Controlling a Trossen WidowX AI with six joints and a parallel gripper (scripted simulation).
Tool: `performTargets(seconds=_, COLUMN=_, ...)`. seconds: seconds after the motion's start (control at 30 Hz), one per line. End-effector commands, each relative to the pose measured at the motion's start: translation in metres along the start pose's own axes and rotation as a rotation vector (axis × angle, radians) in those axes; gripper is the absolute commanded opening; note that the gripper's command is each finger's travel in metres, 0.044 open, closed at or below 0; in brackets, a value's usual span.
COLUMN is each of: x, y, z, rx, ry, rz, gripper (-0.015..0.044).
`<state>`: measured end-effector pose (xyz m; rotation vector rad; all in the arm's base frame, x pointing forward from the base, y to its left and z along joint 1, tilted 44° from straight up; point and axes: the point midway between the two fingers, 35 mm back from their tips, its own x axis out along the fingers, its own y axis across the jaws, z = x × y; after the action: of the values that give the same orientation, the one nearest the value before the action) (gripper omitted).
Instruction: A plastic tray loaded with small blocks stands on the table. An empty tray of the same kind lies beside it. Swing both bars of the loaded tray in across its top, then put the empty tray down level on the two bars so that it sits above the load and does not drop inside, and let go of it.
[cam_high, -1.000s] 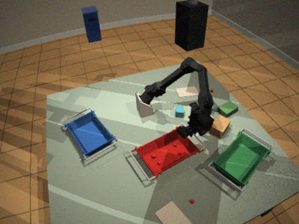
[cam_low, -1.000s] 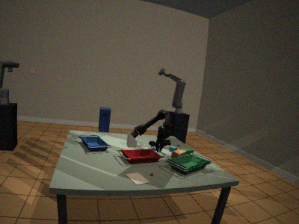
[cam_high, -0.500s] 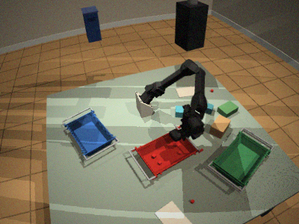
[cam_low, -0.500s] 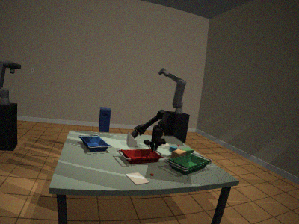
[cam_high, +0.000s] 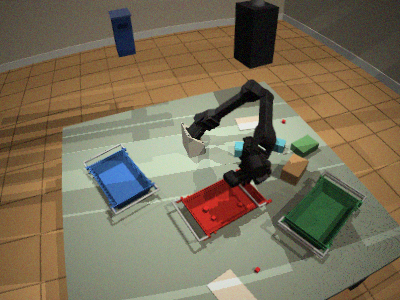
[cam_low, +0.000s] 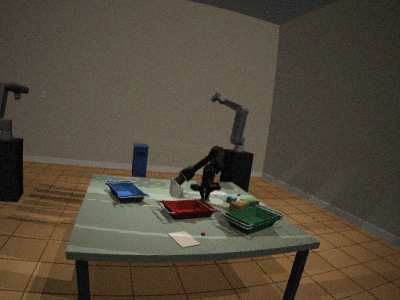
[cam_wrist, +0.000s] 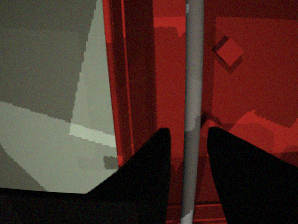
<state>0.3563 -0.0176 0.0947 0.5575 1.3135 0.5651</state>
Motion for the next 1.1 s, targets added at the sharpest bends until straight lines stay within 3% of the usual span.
performTargets(seconds=0.0, x=-0.01, y=0.002, z=0.002, rx=-0.009, ry=-0.002, rz=0.0, gripper=0.0084)
performTargets(seconds=0.9, x=-0.004, y=0.0, z=0.001, rx=-0.001, ry=-0.004, rz=-0.001, gripper=0.0084)
performTargets(seconds=1.07, x=-0.033, y=-0.001, z=0.004, rx=-0.002, ry=-0.004, rz=-0.005, gripper=0.0084)
